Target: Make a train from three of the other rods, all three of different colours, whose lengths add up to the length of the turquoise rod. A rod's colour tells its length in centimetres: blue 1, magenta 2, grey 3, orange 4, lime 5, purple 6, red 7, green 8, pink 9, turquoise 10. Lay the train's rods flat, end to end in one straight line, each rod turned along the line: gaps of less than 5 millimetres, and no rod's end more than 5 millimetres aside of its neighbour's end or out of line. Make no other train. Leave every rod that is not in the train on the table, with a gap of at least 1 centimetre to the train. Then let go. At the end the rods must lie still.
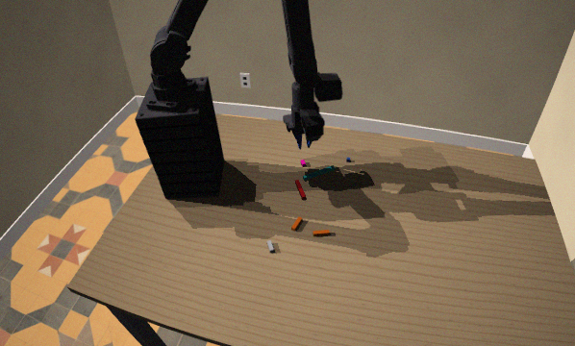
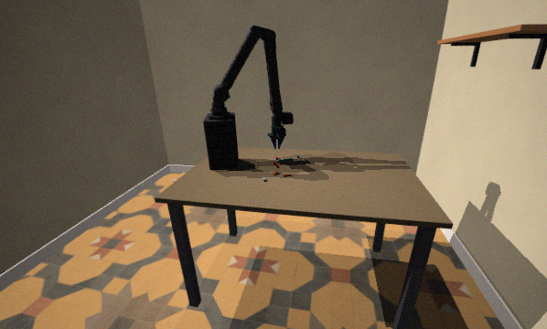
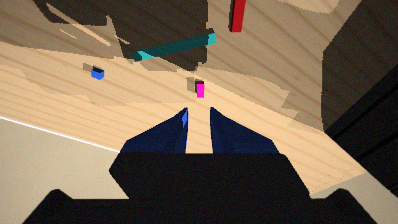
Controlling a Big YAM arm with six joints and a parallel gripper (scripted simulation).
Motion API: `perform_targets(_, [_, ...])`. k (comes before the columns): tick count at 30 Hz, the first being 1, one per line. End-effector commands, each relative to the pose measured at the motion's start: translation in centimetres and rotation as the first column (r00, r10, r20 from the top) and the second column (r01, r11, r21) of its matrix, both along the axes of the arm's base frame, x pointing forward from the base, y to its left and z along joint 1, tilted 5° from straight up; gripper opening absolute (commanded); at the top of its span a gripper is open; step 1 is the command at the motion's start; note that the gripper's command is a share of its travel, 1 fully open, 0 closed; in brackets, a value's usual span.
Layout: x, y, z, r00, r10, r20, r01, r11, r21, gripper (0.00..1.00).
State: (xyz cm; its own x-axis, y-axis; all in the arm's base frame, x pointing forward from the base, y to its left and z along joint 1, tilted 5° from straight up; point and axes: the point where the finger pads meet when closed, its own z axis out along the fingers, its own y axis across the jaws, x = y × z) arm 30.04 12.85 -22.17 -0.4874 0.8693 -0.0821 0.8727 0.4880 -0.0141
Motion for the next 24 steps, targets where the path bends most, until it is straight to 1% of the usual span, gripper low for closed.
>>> perform_targets(1, [0.6,0.2,-0.9,1.000,0.000,0.013,0.000,1.000,0.004,0.23])
perform_targets(24, [0.5,-0.3,-4.1,1.000,0.001,0.009,-0.001,1.000,0.002,0.23])
